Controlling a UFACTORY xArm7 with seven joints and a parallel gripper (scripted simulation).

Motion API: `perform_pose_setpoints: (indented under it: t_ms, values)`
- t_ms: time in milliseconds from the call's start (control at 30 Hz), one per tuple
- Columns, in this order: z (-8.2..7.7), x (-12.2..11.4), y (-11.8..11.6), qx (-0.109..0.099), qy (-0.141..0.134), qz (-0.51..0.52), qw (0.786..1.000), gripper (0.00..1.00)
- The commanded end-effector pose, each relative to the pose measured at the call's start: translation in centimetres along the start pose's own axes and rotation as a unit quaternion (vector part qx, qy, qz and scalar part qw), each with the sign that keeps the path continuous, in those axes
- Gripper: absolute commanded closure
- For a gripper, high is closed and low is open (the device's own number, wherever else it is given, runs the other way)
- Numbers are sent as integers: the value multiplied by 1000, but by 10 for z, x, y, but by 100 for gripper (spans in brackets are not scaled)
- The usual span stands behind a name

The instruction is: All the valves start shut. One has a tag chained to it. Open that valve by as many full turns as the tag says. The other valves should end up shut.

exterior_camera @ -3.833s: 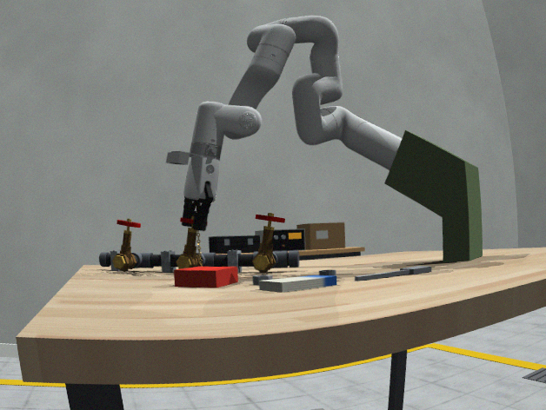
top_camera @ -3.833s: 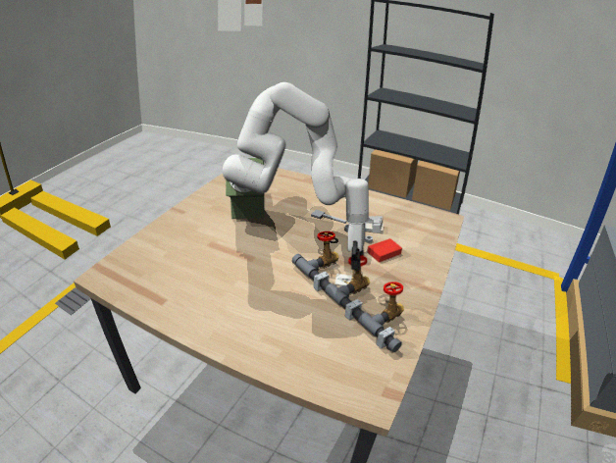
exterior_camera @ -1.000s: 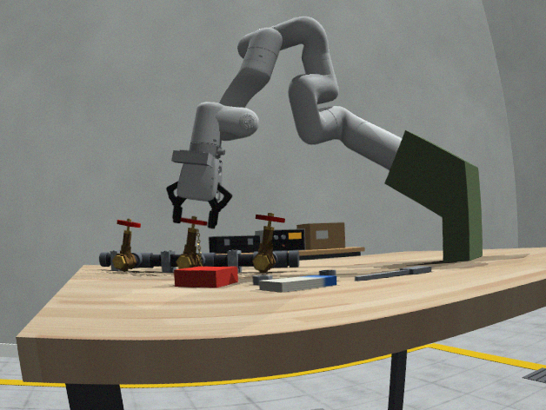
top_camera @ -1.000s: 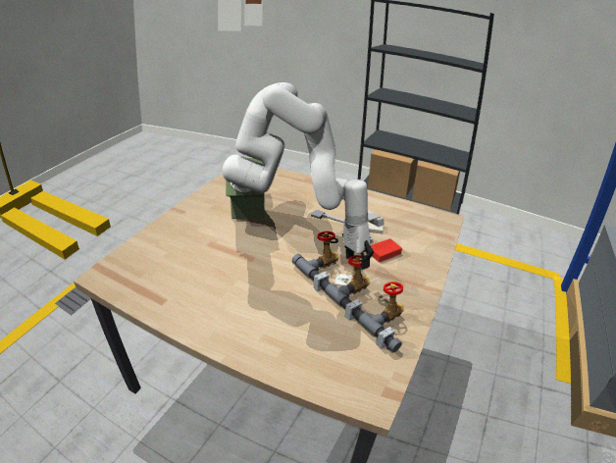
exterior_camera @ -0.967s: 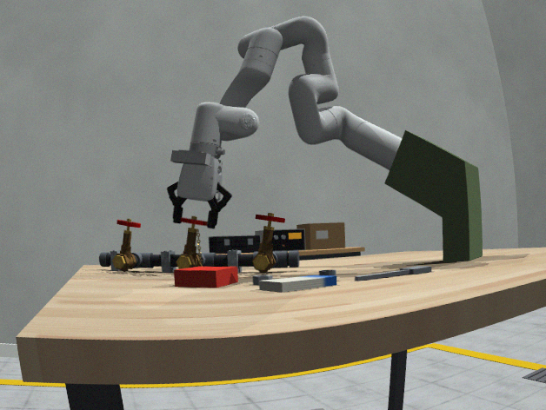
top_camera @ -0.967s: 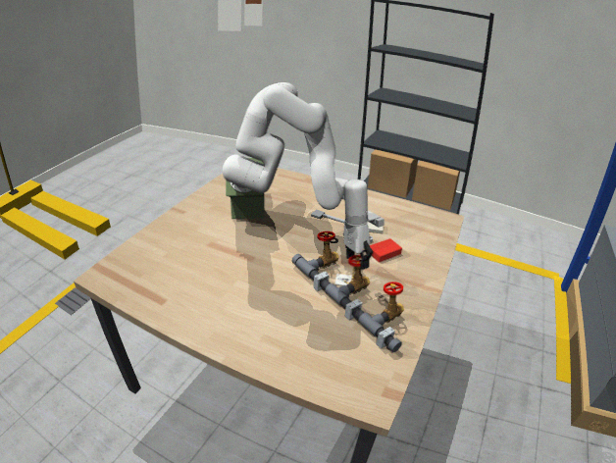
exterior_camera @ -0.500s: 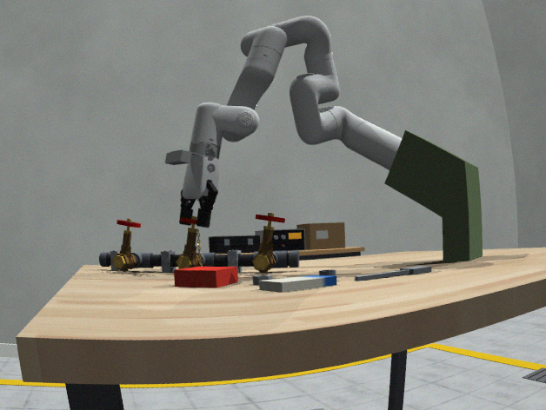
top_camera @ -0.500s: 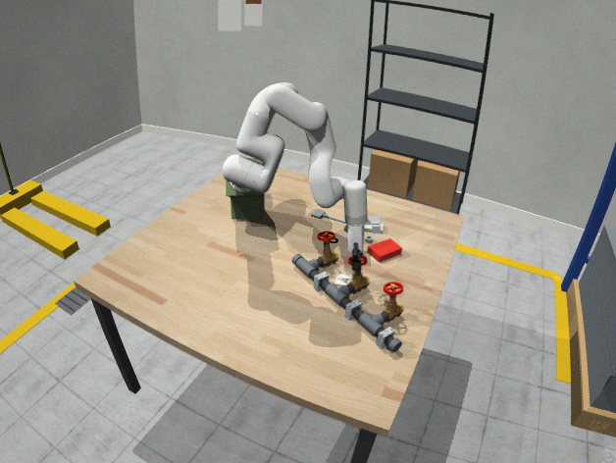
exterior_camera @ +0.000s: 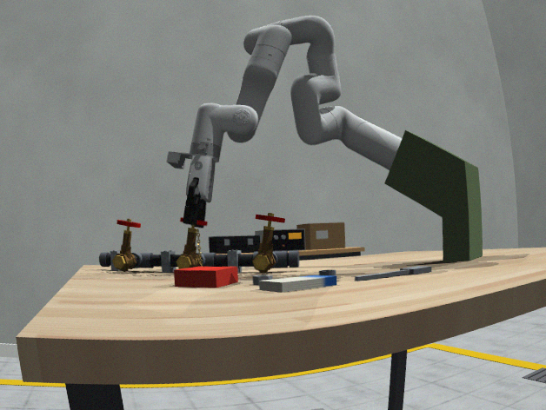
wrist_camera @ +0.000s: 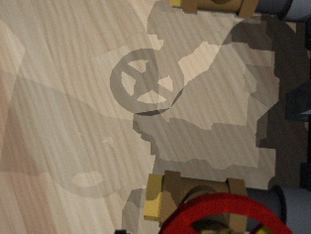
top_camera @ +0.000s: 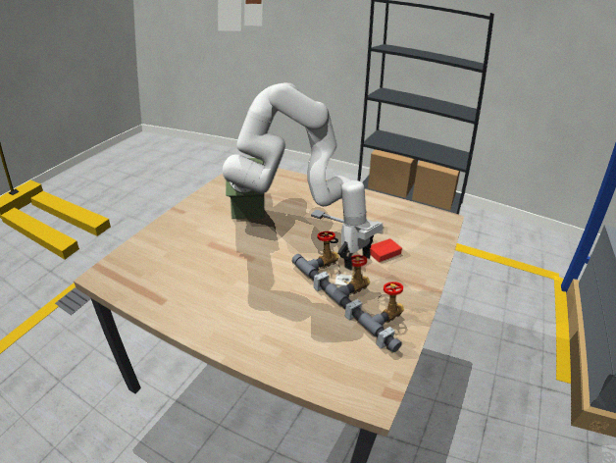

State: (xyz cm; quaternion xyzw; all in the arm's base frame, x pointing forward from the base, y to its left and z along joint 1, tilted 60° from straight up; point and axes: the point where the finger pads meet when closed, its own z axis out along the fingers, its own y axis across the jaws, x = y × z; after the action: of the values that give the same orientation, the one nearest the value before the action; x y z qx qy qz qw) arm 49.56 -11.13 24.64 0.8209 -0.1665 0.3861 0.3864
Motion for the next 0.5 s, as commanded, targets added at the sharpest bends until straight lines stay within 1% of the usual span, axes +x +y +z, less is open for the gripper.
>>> perform_pose_setpoints:
  t_ms: [0, 67, 133, 167, 300, 467]
  values:
    - [-1, 2, -1, -5, 7, 139, 990, 0]
    - [-1, 2, -1, -4, 8, 187, 982, 0]
    - [-1, 2, -1, -4, 8, 187, 982, 0]
    - [-1, 2, -1, -4, 9, 256, 967, 0]
    - [-1, 2, -1, -4, 11, 325, 946, 0]
    - [-1, 2, -1, -10, 15, 435, 900, 0]
